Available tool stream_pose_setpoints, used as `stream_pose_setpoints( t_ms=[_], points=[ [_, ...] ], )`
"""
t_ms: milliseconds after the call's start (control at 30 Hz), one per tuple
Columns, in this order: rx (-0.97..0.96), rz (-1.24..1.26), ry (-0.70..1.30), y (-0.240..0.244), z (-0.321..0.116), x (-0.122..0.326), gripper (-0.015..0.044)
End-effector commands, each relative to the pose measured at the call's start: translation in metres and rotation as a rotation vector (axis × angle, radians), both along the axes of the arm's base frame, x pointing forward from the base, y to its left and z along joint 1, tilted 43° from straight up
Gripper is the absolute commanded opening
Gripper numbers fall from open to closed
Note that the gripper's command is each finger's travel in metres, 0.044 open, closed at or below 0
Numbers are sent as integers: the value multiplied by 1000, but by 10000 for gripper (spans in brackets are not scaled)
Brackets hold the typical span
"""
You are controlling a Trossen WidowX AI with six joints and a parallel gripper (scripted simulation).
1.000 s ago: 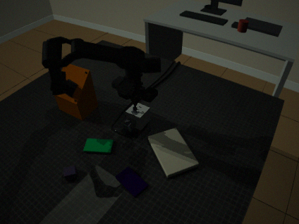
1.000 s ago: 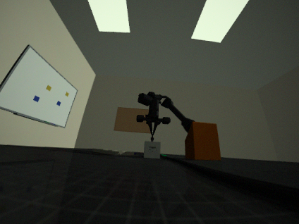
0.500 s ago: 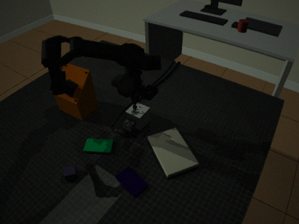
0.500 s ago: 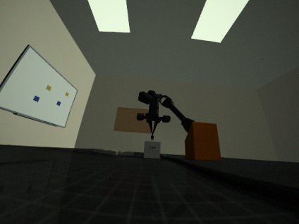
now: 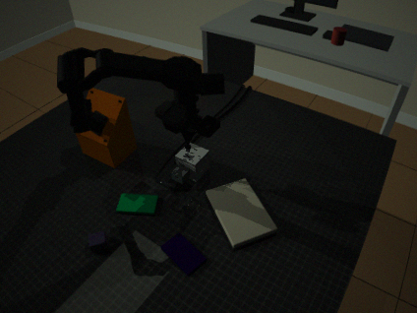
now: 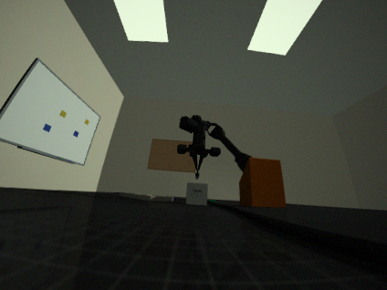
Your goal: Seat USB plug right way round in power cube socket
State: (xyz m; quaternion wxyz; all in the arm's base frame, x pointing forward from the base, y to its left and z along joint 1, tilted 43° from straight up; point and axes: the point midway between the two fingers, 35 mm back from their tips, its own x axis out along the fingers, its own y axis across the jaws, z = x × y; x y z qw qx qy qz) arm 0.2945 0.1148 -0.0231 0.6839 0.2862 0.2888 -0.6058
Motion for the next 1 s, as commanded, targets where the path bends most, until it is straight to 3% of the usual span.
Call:
stream_pose_setpoints(
  t_ms=[0, 967],
  points=[
    [6, -2, -4, 3, 2, 0, 0],
    [-68, 513, 458, 0, 0, 0, 0]
  ],
)
